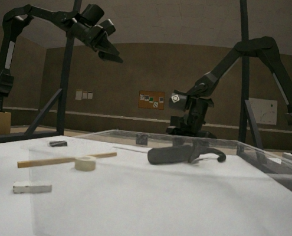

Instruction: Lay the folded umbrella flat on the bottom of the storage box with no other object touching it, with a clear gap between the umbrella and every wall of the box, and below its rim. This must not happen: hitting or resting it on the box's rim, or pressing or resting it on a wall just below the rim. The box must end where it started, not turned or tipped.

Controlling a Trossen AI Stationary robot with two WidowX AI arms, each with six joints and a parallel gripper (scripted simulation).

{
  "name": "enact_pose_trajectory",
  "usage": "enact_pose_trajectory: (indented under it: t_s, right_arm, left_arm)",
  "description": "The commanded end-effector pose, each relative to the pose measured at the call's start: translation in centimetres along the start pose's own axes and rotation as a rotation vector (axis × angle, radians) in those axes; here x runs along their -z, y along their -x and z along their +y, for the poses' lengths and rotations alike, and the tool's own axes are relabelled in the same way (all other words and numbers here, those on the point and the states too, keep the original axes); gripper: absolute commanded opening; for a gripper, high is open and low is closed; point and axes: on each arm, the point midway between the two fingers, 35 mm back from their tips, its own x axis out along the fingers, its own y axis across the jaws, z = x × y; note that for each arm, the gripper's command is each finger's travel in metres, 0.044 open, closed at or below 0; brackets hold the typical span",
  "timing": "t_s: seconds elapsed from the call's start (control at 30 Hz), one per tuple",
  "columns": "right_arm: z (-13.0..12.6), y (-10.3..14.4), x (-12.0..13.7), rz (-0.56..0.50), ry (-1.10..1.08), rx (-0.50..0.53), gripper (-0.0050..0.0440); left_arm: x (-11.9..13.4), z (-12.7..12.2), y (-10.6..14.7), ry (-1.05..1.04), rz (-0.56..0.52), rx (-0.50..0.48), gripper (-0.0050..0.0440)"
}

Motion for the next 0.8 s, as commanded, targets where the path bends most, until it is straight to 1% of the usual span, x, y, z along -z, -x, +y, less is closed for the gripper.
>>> enact_pose_trajectory:
  t_s: [0.0,0.07,0.1,0.17,0.2,0.27,0.3,0.37,0.4,0.5,0.53,0.77]
  right_arm:
    - [0.07,0.57,-1.03,-0.026,0.003,-0.002,0.0400]
    - [0.07,0.57,-1.03,-0.026,0.003,-0.002,0.0400]
    - [0.07,0.57,-1.03,-0.026,0.003,-0.002,0.0400]
    - [0.07,0.57,-1.03,-0.026,0.003,-0.002,0.0400]
    - [0.07,0.57,-1.03,-0.026,0.003,-0.002,0.0400]
    - [0.07,0.57,-1.03,-0.026,0.003,-0.002,0.0400]
    - [0.07,0.57,-1.03,-0.026,0.003,-0.002,0.0400]
    - [0.07,0.57,-1.03,-0.026,0.003,-0.002,0.0400]
    - [0.07,0.57,-1.03,-0.026,0.003,-0.002,0.0400]
    - [0.07,0.57,-1.03,-0.026,0.003,-0.002,0.0400]
    - [0.07,0.57,-1.03,-0.026,0.003,-0.002,0.0400]
    - [0.07,0.57,-1.03,-0.026,0.003,-0.002,0.0400]
  left_arm:
    - [-0.60,-0.48,0.79,0.007,-0.015,0.025,0.0316]
    - [-0.60,-0.48,0.79,0.007,-0.015,0.025,0.0316]
    - [-0.60,-0.48,0.79,0.007,-0.015,0.025,0.0296]
    - [-0.60,-0.48,0.79,0.007,-0.015,0.025,0.0296]
    - [-0.60,-0.48,0.79,0.007,-0.015,0.025,0.0276]
    - [-0.60,-0.48,0.79,0.007,-0.015,0.025,0.0276]
    - [-0.60,-0.48,0.79,0.007,-0.015,0.025,0.0256]
    - [-0.60,-0.48,0.79,0.007,-0.015,0.025,0.0256]
    - [-0.46,-0.24,0.86,0.005,-0.013,0.025,0.0236]
    - [-0.56,-0.25,1.08,0.006,-0.016,0.031,0.0236]
    - [-0.55,-0.39,0.80,0.007,-0.015,0.025,0.0236]
    - [-0.55,-0.39,0.80,0.007,-0.015,0.025,0.0190]
